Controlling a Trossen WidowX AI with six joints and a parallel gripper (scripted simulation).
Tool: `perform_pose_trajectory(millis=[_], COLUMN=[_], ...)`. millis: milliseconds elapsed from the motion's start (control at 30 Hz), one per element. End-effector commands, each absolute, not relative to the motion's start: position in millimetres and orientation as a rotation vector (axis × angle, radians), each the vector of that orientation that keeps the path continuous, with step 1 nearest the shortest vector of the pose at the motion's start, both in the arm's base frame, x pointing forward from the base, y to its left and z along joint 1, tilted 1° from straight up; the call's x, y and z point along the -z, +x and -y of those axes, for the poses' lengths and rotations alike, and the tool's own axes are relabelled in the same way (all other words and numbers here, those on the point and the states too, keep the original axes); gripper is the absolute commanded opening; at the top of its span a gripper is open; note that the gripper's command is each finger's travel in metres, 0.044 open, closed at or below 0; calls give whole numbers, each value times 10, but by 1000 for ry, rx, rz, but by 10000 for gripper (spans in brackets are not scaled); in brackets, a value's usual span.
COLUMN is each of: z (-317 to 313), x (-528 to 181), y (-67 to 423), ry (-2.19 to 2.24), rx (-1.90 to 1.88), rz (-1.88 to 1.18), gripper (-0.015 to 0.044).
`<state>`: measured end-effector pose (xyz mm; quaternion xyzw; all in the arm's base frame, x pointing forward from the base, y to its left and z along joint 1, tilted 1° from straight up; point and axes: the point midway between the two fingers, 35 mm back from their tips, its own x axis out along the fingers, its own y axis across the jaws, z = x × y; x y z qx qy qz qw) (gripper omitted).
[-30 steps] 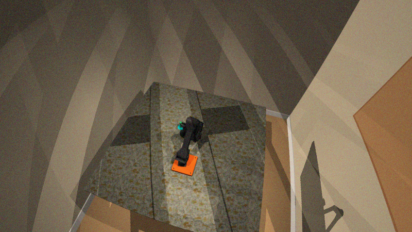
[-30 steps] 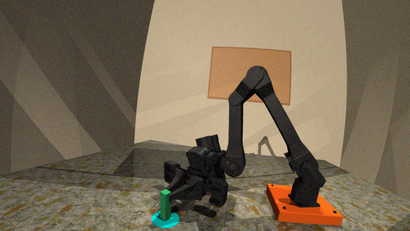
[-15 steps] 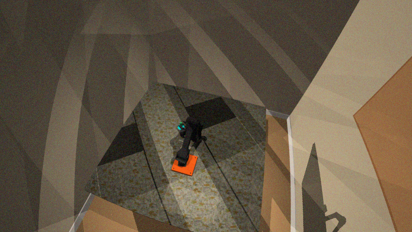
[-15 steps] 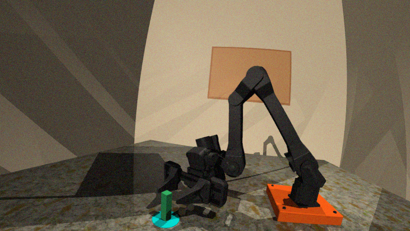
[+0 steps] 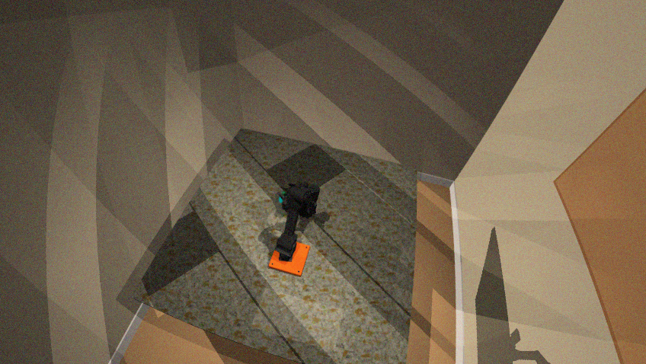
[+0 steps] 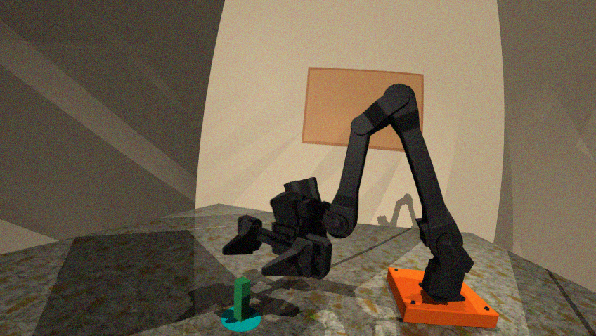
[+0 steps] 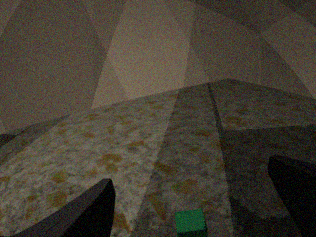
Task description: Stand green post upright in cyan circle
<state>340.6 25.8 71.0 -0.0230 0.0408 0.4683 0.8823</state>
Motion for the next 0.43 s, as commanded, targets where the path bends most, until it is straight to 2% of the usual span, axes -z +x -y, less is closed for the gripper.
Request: perform_pose_trajectory(millis=[0,300,400], z=[-253,-269,-265], x=[-895,-1220,-1209], y=[3418,3377,3522], ry=[-51,-49,-42], rx=[-976,-978,-951], rz=[-82,-83,-126], gripper=[400,400,400])
